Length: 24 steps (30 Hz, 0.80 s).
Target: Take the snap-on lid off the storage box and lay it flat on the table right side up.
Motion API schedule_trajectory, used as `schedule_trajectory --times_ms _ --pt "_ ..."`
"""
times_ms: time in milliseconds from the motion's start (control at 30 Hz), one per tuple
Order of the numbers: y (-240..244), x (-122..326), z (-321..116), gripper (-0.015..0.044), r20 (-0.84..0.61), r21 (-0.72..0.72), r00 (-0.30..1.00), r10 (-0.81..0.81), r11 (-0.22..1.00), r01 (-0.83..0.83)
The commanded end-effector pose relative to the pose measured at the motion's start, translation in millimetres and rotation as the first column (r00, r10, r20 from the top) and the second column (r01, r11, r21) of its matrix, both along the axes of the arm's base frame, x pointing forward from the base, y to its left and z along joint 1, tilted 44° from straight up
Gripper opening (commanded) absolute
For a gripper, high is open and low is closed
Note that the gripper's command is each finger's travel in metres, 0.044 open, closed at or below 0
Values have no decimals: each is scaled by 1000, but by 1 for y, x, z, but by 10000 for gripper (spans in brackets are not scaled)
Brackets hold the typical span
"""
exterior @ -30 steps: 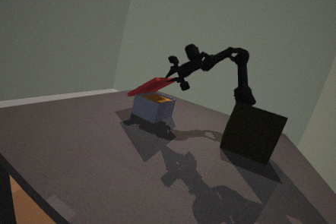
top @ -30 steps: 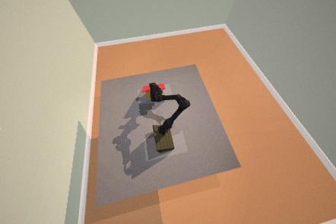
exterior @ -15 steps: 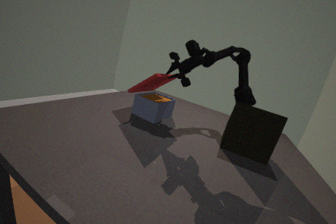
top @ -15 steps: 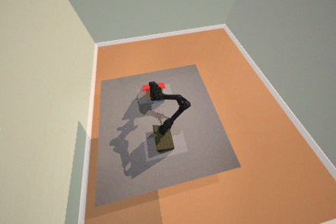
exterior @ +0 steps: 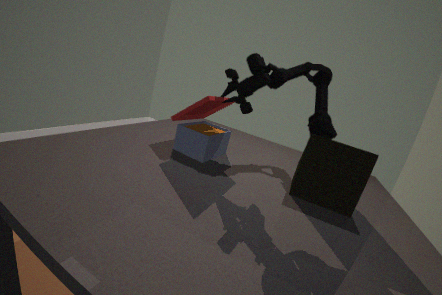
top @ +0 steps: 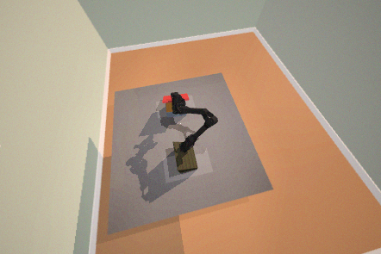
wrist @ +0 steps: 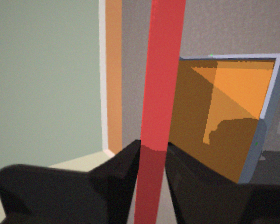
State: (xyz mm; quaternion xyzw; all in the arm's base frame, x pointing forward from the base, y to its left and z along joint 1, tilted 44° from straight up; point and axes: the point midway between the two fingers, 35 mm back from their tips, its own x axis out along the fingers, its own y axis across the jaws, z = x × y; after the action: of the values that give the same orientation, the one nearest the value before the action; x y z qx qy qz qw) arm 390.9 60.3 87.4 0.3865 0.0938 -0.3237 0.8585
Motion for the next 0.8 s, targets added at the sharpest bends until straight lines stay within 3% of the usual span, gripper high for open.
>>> schedule_trajectory --times_ms 0,767 --pt "-4 -2 5 0 2 2 1000 7 1000 -7" --pt "-37 -12 36 0 1 0 1000 7 1000 -7"
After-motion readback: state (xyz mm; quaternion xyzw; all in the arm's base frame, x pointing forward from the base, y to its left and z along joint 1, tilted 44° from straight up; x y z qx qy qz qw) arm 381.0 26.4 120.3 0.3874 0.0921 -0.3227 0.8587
